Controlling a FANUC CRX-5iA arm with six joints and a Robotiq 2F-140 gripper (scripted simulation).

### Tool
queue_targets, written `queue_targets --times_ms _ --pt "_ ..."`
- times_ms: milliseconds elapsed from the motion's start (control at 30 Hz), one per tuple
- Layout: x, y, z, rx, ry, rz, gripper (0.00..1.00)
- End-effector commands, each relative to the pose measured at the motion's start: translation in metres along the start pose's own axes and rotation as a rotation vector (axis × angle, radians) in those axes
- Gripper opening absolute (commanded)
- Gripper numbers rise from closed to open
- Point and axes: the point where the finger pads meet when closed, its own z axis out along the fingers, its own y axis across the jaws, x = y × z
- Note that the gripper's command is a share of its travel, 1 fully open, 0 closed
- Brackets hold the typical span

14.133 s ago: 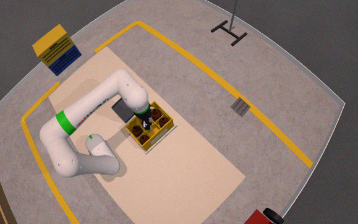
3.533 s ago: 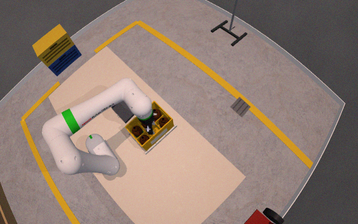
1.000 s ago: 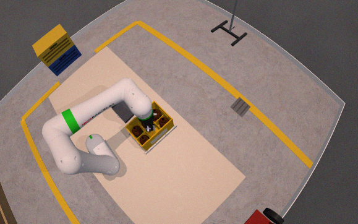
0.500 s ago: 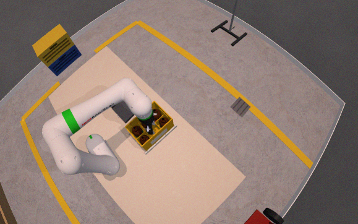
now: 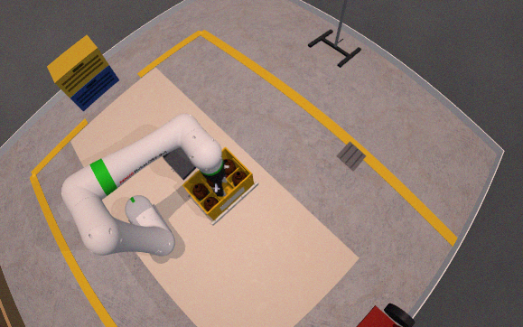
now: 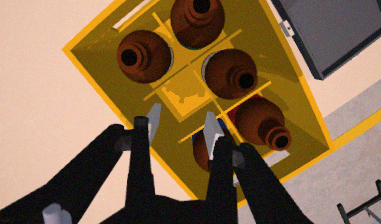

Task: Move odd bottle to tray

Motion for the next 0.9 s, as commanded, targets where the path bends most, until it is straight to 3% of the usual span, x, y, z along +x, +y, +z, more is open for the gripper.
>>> queue_targets --times_ms 0,467,867 --pt "-0.001 0.0 -0.001 0.0 -0.001 0.0 0.44" --pt "-0.001 0.0 -0.007 0.0 -0.001 0.0 0.44" --pt "0.0 0.0 -0.042 0.0 -0.001 0.0 0.44"
